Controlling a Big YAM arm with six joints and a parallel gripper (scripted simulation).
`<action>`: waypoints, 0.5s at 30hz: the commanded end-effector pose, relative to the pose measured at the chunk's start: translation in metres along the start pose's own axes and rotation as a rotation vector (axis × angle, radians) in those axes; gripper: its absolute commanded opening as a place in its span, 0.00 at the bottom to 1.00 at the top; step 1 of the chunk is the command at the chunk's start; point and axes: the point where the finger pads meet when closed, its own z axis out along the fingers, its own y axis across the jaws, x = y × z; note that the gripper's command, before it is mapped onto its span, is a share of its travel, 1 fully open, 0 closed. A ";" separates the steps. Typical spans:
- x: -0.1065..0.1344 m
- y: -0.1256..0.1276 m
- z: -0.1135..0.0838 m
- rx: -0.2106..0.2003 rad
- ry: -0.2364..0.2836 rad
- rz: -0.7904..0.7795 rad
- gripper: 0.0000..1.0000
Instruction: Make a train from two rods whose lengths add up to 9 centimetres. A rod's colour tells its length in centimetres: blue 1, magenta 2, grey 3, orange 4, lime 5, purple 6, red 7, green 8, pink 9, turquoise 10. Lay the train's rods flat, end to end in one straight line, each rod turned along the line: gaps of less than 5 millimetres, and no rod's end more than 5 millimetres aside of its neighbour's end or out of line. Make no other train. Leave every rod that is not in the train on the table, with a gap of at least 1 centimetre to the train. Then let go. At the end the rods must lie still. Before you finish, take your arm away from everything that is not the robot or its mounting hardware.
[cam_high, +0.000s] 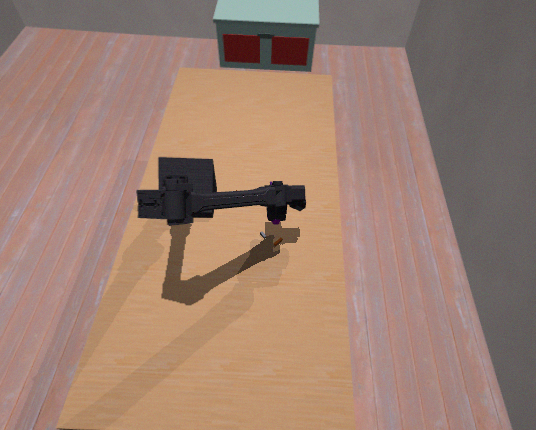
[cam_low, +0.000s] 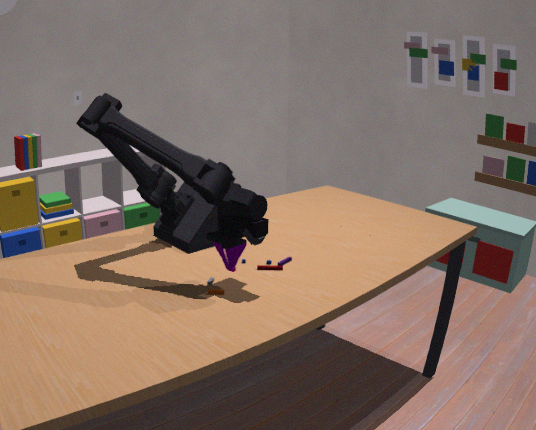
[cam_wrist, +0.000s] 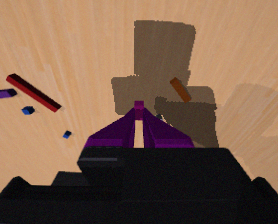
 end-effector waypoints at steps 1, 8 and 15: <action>-0.021 -0.005 -0.032 0.001 -0.047 0.047 0.04; -0.020 -0.006 -0.075 -0.006 -0.053 0.053 0.04; -0.006 -0.002 -0.059 -0.001 -0.002 0.038 0.04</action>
